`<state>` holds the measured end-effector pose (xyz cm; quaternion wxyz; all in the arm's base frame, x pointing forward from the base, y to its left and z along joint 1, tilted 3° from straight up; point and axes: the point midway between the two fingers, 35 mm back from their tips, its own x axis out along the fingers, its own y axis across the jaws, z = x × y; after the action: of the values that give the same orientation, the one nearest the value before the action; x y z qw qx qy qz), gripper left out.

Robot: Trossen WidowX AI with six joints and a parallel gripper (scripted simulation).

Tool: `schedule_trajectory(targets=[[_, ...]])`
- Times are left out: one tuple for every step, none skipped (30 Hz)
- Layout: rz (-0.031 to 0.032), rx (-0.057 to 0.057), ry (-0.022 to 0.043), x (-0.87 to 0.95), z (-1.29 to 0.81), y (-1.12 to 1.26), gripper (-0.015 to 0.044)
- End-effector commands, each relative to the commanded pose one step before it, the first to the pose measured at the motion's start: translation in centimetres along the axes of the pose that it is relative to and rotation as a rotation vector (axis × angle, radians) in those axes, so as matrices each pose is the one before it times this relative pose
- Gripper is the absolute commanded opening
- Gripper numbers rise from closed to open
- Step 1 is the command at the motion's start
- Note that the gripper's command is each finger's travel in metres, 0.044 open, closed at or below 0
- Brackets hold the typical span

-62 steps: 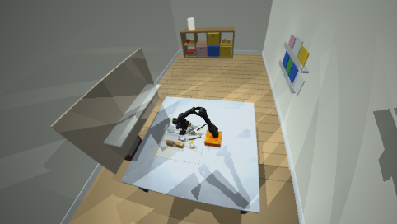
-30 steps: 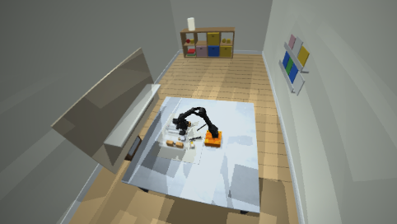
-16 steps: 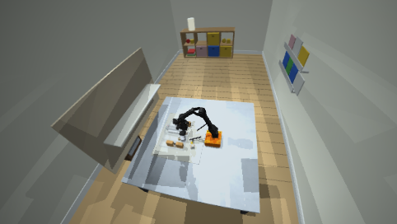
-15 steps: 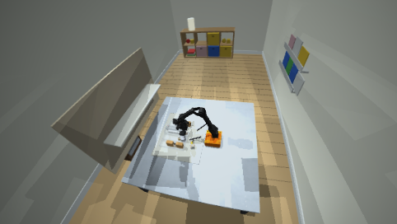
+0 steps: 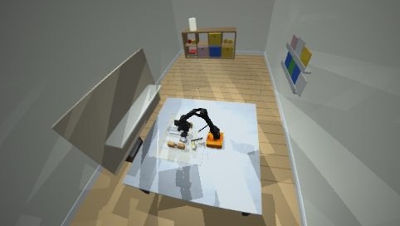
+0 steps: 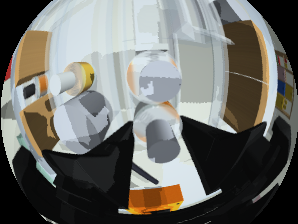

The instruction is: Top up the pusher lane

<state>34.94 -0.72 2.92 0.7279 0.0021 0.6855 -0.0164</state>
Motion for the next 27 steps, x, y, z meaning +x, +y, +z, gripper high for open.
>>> schedule_trajectory(targets=[[-0.00019, 0.0003, -0.01698, 0.174, 0.451, -0.009, 0.0000], [0.00000, 0.0000, 0.00001, 0.029, -0.006, 0.000, 0.0000], [0.00000, 0.0000, 0.00001, 0.029, -0.006, 0.000, 0.0000], [0.00000, 0.0000, 0.00001, 0.029, -0.006, 0.000, 0.0000], [0.00000, 0.0000, 0.00001, 0.029, -0.006, 0.000, 0.0000], [0.00000, 0.0000, 0.00001, 0.029, -0.006, 0.000, 0.0000], [0.00000, 0.0000, 0.00001, 0.029, -0.006, 0.000, 0.0000], [0.00000, 0.0000, 0.00001, 0.029, -0.006, 0.000, 0.0000], [0.00000, 0.0000, 0.00001, 0.029, -0.006, 0.000, 0.0000], [0.00000, 0.0000, 0.00001, 0.029, -0.006, 0.000, 0.0000], [0.00000, 0.0000, 0.00000, 0.023, -0.005, 0.000, 0.0000], [0.00000, 0.0000, 0.00000, 0.014, -0.003, 0.000, 0.0000], [0.00000, 0.0000, 0.00000, 0.005, -0.001, 0.000, 0.0000], [0.00000, 0.0000, 0.00001, 0.000, -0.017, 0.000, 0.0000], [0.00000, 0.0000, 0.00001, 0.000, -0.017, 0.000, 0.0000], [0.00000, 0.0000, 0.00001, 0.000, -0.017, 0.000, 0.0000], [0.00000, 0.0000, 0.00001, 0.000, -0.017, 0.000, 0.0000], [0.00000, 0.0000, 0.00001, 0.000, -0.017, 0.000, 0.0000], [0.00000, 0.0000, 0.00001, 0.000, -0.017, 0.000, 0.0000], [0.00000, 0.0000, 0.00001, 0.000, -0.017, 0.000, 0.0000], [0.00000, 0.0000, 0.00001, 0.000, -0.017, 0.000, 0.0000], [0.00000, 0.0000, 0.00001, 0.000, -0.017, 0.000, 0.0000], [0.00000, 0.0000, 0.00001, 0.000, -0.017, 0.000, 0.0000], [0.00000, 0.0000, 0.00001, 0.000, -0.017, 0.000, 0.0000], [0.00000, 0.0000, 0.00001, 0.000, -0.017, 0.000, 0.0000], [0.00000, 0.0000, 0.00001, 0.000, -0.017, 0.000, 0.0000], [0.00000, 0.0000, 0.00001, 0.000, -0.017, 0.000, 0.0000]])
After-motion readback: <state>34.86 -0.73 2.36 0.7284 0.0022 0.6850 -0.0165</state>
